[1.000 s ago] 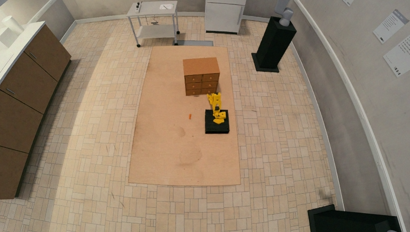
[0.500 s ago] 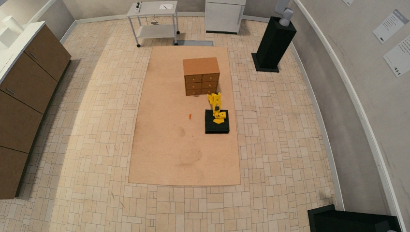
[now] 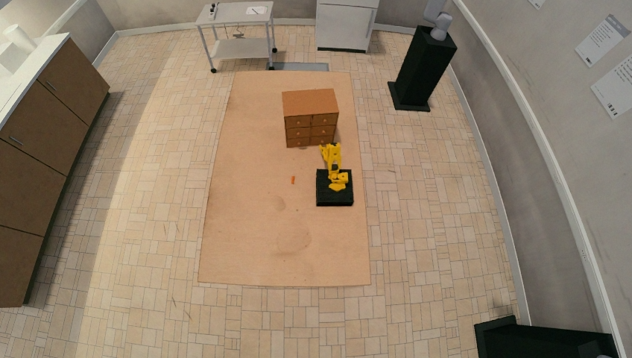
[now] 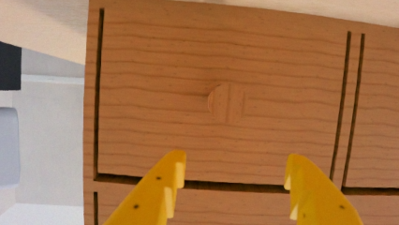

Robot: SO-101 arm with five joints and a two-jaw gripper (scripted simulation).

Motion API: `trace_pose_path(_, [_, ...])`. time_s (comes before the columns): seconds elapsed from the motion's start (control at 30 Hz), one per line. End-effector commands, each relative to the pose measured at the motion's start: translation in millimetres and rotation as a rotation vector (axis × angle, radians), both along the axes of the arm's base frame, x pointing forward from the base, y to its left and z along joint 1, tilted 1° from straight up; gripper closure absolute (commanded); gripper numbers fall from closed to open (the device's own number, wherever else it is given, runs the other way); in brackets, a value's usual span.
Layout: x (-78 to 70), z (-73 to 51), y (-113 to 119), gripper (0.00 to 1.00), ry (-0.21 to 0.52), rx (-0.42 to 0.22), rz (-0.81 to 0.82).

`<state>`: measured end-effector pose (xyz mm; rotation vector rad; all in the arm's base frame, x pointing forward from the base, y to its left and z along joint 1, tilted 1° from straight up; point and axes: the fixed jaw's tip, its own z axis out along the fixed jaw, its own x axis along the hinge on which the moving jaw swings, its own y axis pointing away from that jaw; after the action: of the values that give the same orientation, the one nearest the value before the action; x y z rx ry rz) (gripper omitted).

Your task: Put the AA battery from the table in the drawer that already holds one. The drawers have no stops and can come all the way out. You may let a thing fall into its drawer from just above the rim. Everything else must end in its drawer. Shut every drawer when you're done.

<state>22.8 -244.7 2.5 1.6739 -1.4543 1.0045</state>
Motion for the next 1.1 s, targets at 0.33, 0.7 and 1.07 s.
trace_pose_path(0.33, [-0.7,-3.0,-7,0.79,-0.003,-0.005,-0.007])
trace_pose_path(0.7, [0.6,-7.5,-16,0.79,-0.003,-0.005,-0.007])
trace_pose_path(1.07, [2.7,-15.4,-30,0.79,-0.004,-0.005,-0.006])
